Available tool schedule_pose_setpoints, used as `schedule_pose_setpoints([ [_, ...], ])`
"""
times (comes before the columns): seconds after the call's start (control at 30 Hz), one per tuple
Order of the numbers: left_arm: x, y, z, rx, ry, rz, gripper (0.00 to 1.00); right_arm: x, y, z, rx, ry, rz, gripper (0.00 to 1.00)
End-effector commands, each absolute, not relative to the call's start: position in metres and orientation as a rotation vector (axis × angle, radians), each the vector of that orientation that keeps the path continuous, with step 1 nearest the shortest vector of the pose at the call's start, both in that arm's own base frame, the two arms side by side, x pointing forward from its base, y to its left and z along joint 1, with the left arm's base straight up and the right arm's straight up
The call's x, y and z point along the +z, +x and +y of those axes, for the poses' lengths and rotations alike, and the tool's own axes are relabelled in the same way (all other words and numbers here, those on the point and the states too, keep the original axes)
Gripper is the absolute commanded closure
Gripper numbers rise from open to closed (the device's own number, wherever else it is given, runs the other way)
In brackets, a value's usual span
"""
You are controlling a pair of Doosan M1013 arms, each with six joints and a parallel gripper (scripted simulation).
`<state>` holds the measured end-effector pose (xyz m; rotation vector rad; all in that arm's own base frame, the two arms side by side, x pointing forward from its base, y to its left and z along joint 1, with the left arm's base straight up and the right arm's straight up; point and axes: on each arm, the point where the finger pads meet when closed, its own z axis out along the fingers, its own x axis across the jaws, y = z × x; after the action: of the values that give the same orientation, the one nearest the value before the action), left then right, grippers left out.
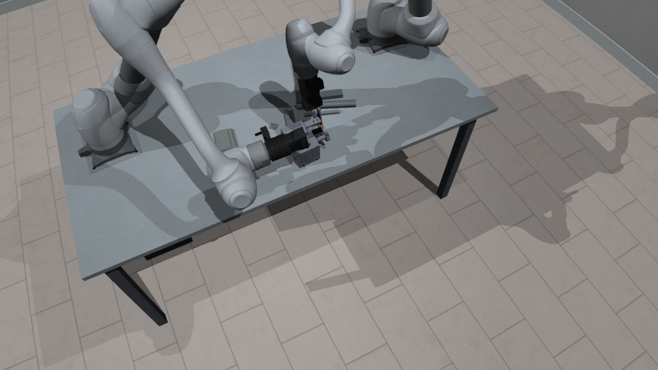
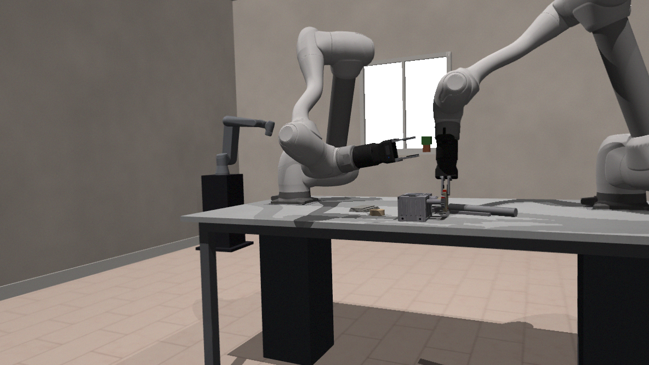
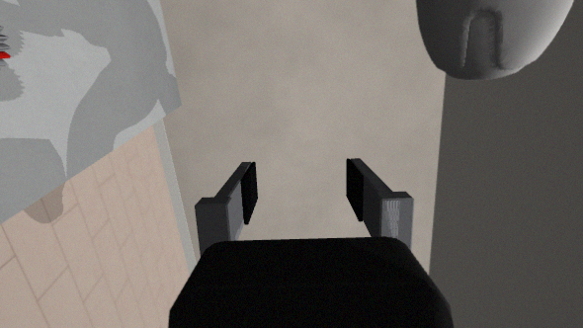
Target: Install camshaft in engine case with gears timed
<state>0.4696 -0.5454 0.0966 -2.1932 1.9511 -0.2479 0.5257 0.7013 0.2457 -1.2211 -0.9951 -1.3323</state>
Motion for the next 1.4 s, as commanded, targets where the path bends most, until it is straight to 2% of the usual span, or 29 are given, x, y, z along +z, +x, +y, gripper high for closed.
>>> schedule_pose_setpoints([
  [0.0,0.0961,0.4697,-0.5485,-0.249,-2.202,1.944,0.71,0.2473,0.5258,0.7014,-1.334,-1.219,-0.995,0.0],
  [0.73,0.0961,0.4697,-0.5485,-0.249,-2.202,1.944,0.71,0.2473,0.5258,0.7014,-1.334,-1.219,-0.995,0.0],
  [0.77,0.0961,0.4697,-0.5485,-0.249,-2.202,1.944,0.36,0.2473,0.5258,0.7014,-1.334,-1.219,-0.995,0.0],
  [1.37,0.0959,0.4695,-0.5483,-0.249,-2.202,1.944,0.36,0.2473,0.5258,0.7014,-1.334,-1.219,-0.995,0.0],
])
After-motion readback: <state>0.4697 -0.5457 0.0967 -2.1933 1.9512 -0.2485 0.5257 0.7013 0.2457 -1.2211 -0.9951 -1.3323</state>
